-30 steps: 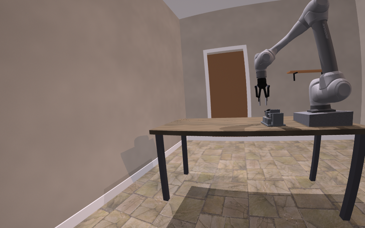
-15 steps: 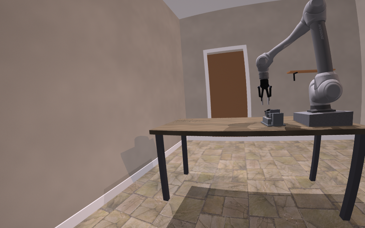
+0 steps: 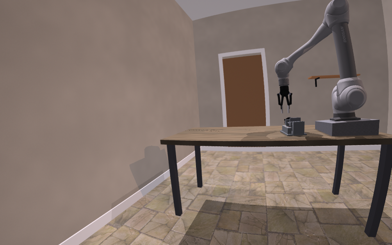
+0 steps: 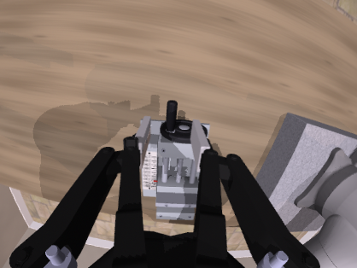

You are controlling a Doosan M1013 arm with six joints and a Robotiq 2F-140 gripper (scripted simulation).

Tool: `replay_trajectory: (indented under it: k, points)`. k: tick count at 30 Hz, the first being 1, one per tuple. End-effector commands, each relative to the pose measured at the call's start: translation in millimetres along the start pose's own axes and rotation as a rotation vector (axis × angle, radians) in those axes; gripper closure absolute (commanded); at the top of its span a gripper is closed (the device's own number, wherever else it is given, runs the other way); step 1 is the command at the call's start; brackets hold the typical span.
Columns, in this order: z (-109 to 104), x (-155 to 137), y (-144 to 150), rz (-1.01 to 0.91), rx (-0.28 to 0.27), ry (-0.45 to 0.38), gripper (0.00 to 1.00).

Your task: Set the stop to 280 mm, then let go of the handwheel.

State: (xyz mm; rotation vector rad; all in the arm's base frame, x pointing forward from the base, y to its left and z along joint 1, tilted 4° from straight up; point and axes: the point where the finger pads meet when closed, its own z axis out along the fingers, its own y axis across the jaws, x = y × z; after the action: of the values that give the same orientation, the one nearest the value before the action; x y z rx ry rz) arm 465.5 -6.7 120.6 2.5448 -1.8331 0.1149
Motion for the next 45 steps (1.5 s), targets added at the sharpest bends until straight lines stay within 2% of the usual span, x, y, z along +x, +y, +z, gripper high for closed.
replay_trajectory:
  k: [1,19,34,45]
  points:
    - [4,0,0,0.0,0.001,0.0,0.67]
    - [9,0,0,0.0,0.001,0.0,0.67]
    - [55,0,0,0.0,0.001,0.0,0.67]
    - [73,0,0,0.0,0.001,0.0,0.67]
